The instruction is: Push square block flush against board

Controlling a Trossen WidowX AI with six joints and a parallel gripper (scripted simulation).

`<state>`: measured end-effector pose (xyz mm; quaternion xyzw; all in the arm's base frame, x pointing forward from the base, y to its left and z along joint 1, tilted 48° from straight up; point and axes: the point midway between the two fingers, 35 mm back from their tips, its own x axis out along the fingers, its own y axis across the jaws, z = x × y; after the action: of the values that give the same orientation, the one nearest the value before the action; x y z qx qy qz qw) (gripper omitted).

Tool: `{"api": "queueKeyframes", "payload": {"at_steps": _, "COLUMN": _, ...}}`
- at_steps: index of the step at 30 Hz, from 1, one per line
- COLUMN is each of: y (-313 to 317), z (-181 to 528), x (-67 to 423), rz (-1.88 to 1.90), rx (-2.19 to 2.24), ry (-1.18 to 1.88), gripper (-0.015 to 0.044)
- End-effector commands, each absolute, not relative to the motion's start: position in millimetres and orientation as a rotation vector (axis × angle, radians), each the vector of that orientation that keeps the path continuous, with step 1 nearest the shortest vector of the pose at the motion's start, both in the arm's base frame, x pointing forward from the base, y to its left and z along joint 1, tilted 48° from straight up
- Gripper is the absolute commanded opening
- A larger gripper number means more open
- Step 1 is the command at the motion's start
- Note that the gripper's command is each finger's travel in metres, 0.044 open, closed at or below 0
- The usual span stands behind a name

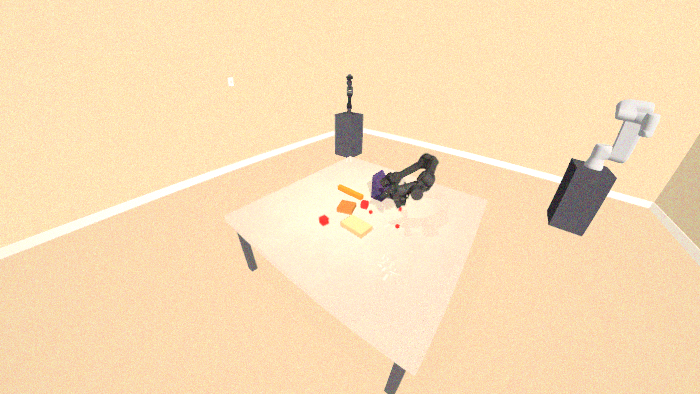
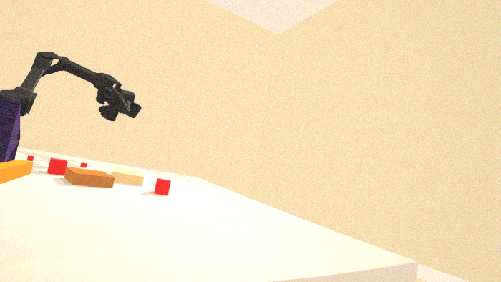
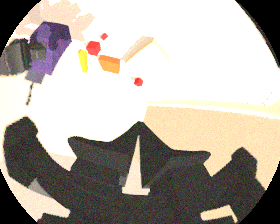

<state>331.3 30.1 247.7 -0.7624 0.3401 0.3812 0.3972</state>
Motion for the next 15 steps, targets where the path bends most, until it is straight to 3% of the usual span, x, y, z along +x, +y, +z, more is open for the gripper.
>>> {"api": "queueKeyframes", "payload": {"at_steps": 1, "y": 23, "z": 223, "x": 337, "rz": 1.003, "rx": -1.84, "ry": 0.913, "gripper": 0.0}}
{"api": "queueKeyframes", "payload": {"at_steps": 15, "y": -14, "z": 131, "x": 339, "rz": 1.1, "rx": -1.435, "ry": 1.1, "gripper": 0.0}}
